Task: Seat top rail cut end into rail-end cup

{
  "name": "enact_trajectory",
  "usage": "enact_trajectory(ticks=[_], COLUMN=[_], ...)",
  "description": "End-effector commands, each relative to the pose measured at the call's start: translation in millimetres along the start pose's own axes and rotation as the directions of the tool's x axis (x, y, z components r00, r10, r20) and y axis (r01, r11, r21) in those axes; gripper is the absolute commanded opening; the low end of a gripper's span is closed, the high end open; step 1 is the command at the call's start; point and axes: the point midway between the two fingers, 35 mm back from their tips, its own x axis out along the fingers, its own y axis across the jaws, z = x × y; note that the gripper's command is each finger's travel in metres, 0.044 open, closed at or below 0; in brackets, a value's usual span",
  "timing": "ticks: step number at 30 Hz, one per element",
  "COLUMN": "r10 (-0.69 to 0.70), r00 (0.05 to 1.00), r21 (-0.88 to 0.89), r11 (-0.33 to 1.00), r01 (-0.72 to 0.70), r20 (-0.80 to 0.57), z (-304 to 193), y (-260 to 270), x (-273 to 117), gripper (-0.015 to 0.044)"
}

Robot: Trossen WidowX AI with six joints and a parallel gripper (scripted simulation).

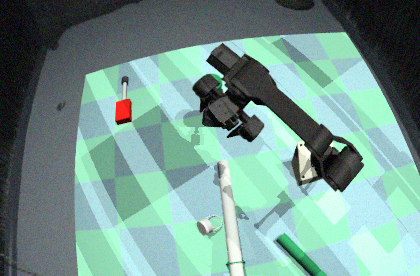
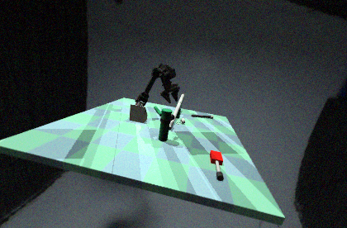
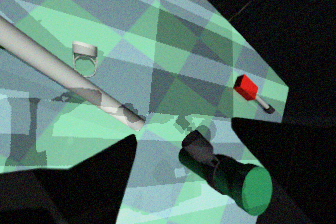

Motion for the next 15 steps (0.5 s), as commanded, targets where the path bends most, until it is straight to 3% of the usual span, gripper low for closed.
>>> enact_trajectory(ticks=[1,4,15], r10=[-0.038,-0.045,-0.045], r00=[0.999,0.998,0.998], r21=[-0.421,-0.527,-0.527], r11=[0.907,0.850,0.850], r01=[0.018,0.012,0.012], r20=[-0.039,-0.049,-0.049], z=[-39,-51,-51], y=[-31,-38,-37], x=[7,10,12], gripper=[0.0440,0.0440,0.0440])
